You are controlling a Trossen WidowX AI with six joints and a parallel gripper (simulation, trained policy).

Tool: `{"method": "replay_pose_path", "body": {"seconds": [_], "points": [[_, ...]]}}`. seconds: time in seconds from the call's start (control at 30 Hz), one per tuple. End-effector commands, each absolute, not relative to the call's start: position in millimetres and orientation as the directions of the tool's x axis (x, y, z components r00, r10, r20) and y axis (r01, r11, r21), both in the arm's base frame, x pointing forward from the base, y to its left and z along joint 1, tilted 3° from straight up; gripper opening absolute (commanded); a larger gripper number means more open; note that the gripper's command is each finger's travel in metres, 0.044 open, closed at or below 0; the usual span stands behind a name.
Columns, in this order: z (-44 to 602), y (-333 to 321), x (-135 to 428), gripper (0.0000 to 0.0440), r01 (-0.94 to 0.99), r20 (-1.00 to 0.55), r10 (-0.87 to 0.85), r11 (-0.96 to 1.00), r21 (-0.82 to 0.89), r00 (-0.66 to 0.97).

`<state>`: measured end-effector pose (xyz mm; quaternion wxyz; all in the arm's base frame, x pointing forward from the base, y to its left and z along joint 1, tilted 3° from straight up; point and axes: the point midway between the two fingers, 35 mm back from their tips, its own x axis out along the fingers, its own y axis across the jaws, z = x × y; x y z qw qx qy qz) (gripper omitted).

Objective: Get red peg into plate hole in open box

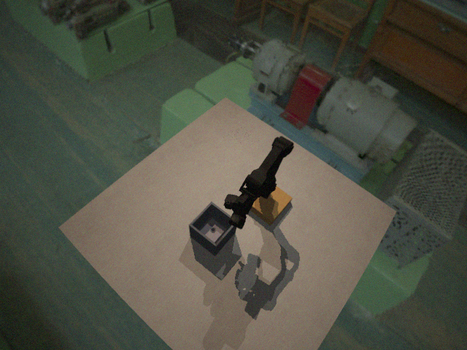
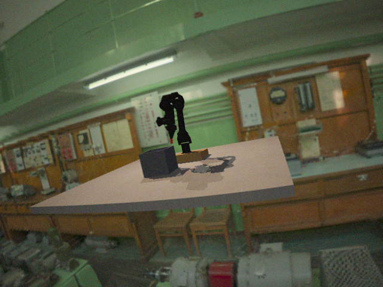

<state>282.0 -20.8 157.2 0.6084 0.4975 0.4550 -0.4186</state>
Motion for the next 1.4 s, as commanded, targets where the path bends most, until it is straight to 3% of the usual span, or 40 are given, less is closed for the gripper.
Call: {"method": "replay_pose_path", "body": {"seconds": [0.0, 1.37], "points": [[155, -29, 285, 0.0, 0.966, -0.974, -0.061, 0.152, 0.209, 0.22], [83, -102, 319, 0.0001, 0.978, -0.988, -0.041, 0.157, 0.138, 0.146]]}}
